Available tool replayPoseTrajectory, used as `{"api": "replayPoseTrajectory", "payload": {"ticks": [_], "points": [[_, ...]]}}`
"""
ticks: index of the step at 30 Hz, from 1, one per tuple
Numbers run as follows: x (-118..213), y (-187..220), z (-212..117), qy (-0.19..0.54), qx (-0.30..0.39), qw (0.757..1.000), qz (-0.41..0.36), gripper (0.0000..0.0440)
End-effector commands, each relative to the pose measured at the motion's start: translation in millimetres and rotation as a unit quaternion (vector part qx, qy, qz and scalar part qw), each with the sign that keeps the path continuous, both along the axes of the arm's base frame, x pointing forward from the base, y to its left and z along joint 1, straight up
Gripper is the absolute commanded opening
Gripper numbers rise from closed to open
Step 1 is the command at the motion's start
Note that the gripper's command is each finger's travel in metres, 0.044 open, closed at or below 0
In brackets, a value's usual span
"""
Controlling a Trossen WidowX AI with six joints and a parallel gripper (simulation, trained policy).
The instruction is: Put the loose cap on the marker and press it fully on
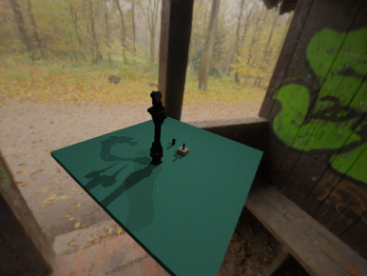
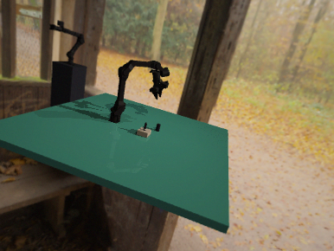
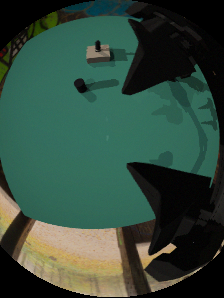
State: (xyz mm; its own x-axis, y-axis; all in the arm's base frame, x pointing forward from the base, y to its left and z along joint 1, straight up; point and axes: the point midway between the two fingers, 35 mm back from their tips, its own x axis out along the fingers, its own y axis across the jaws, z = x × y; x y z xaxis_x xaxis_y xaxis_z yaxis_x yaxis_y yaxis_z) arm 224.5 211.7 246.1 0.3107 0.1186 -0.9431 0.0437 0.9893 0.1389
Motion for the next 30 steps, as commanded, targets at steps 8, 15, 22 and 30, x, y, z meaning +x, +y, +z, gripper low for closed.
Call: {"api": "replayPoseTrajectory", "payload": {"ticks": [8, 15, 22, 30], "points": [[20, -8, -15, 0.044, 0.003, 0.998, -0.055, 0.0333], [32, -15, -25, 0.067, 0.002, 0.994, -0.085, 0.0332], [44, -25, -34, 0.09, -0.001, 0.989, -0.115, 0.0331], [57, -39, -45, 0.114, -0.005, 0.983, -0.146, 0.033]]}}
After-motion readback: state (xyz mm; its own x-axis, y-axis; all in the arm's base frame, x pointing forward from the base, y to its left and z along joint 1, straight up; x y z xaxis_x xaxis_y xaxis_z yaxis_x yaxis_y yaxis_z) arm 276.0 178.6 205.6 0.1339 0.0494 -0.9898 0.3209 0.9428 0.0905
